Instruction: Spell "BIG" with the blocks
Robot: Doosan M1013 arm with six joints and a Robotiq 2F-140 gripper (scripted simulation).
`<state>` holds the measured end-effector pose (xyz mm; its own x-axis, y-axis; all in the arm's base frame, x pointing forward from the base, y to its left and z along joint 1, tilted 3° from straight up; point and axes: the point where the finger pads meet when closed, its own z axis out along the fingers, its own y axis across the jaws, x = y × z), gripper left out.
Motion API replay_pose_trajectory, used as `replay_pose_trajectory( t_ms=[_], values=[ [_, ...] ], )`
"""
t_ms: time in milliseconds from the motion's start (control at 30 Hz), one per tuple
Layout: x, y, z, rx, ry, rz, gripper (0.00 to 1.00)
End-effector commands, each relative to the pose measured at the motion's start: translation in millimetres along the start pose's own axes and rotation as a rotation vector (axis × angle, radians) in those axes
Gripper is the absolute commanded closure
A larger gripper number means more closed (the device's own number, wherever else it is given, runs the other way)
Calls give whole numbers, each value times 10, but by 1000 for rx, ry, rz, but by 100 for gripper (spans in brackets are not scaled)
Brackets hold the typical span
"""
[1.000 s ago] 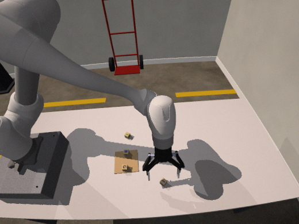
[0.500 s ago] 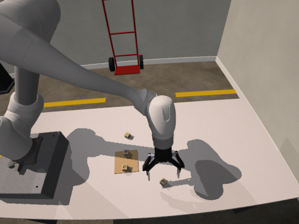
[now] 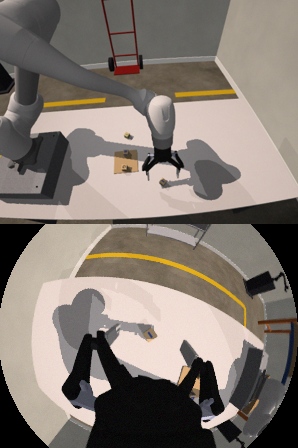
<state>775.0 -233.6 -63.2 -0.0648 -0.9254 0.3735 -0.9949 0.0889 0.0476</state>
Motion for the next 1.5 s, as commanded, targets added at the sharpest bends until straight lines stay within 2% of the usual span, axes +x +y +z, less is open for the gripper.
replay_pose_trajectory(
  t_ms=[0, 67, 167, 200, 667, 733, 767, 867, 1467],
  values=[
    [5, 2, -7, -1, -4, 9, 0],
    [66, 30, -80, -19, -54, 132, 0],
    [72, 32, -89, -21, -60, 146, 0],
    [105, 43, -139, -33, -92, 220, 0],
    [252, 33, -464, -98, -261, 582, 0],
    [252, 33, -464, -98, -261, 582, 0],
    [282, 16, -549, -114, -298, 656, 0],
    [307, 0, -620, -126, -329, 714, 0],
    [302, -3, -606, -128, -333, 721, 0]
  ],
)
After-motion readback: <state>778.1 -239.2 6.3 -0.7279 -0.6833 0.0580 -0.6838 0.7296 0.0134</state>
